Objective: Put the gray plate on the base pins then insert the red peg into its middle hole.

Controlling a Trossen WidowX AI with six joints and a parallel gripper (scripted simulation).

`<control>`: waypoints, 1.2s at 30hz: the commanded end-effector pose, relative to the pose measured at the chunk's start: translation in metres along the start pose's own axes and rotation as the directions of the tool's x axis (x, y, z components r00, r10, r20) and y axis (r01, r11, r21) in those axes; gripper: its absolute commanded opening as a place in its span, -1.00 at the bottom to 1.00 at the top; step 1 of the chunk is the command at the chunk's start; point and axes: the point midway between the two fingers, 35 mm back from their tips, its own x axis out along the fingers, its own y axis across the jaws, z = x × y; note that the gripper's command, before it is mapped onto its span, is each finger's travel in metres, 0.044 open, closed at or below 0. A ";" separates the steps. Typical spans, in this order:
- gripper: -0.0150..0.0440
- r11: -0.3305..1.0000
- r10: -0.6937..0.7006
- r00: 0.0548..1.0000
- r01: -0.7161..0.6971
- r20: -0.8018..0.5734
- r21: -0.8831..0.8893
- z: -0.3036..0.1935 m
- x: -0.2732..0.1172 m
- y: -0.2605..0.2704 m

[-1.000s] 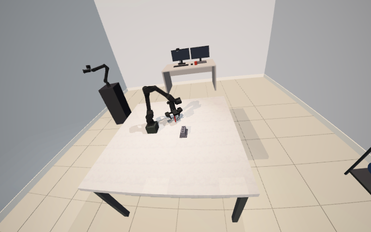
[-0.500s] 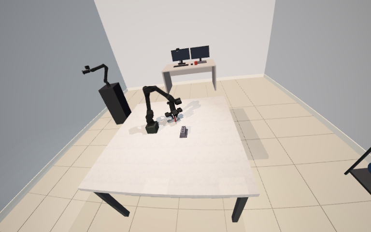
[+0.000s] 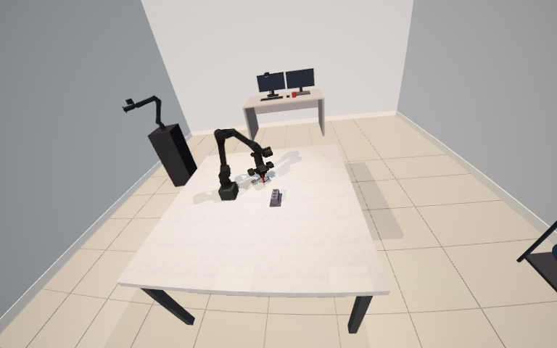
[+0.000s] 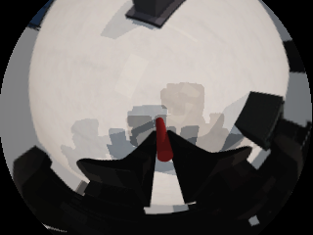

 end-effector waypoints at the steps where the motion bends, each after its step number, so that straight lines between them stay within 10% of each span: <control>1: -0.49 1.000 -0.005 1.000 0.005 -0.002 0.001 0.000 0.002 -0.001; 36: -0.49 1.000 -0.013 1.000 0.013 0.000 0.000 0.004 -0.070 0.007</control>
